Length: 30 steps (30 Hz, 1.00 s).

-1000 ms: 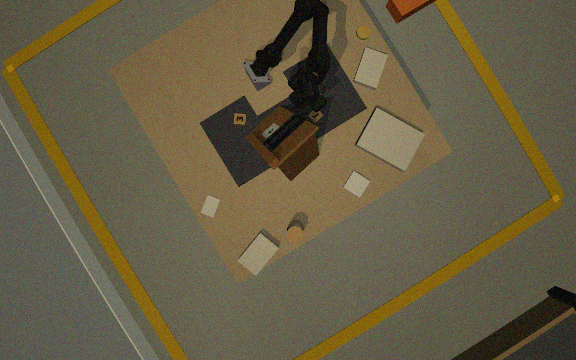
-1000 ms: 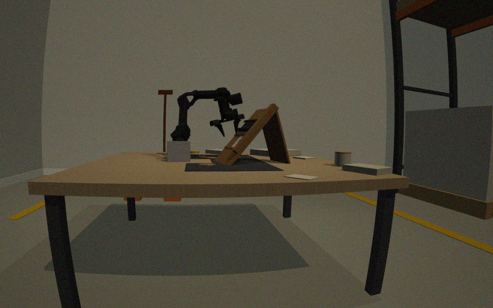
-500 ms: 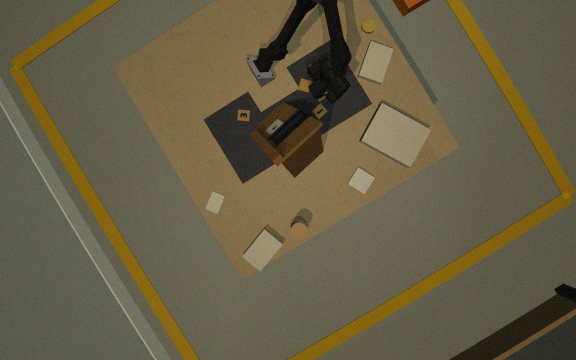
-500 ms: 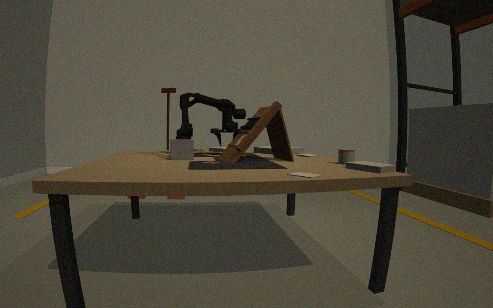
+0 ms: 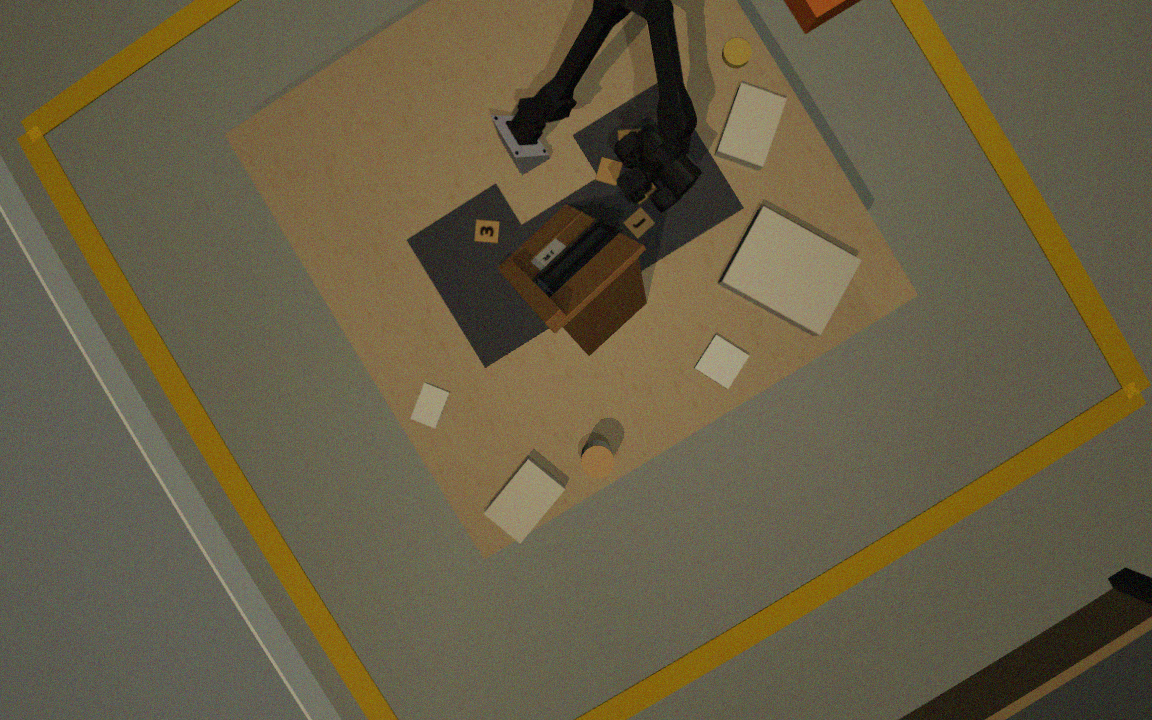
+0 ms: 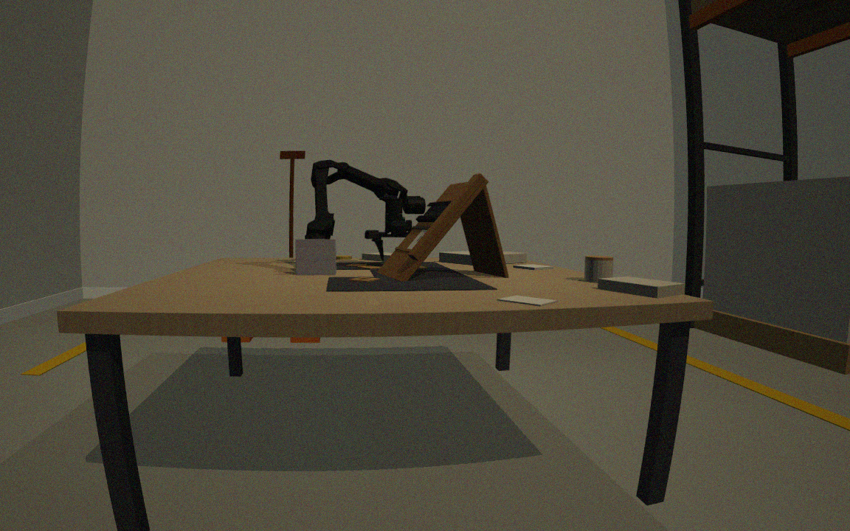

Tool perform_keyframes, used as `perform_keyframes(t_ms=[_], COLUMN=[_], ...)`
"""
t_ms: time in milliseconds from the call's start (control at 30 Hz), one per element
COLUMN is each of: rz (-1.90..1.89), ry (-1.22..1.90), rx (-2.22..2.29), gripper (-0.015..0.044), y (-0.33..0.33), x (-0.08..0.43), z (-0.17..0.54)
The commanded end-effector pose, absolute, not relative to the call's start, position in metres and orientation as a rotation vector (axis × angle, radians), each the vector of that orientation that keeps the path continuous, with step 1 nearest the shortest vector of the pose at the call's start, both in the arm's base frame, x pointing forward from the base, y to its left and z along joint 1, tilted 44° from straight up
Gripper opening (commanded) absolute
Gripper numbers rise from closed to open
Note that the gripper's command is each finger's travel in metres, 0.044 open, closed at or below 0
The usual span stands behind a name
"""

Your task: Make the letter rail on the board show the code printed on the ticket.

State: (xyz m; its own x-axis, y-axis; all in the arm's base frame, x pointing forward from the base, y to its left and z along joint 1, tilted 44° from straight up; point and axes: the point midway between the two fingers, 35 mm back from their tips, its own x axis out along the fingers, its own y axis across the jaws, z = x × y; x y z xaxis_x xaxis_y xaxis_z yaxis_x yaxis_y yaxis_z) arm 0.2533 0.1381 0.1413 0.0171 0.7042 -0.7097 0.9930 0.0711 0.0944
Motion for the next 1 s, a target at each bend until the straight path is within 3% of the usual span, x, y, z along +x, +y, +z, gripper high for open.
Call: perform_keyframes(t_ms=[0,800,967], rz=[-0.619,-0.618,-0.618], ry=[1.741,1.742,1.742], rx=[1.694,1.694,1.694], gripper=[0.0340,0.0340,0.0287], y=[0.138,0.151,0.151], x=[0.254,0.254,0.254], z=[0.140,0.127,0.127])
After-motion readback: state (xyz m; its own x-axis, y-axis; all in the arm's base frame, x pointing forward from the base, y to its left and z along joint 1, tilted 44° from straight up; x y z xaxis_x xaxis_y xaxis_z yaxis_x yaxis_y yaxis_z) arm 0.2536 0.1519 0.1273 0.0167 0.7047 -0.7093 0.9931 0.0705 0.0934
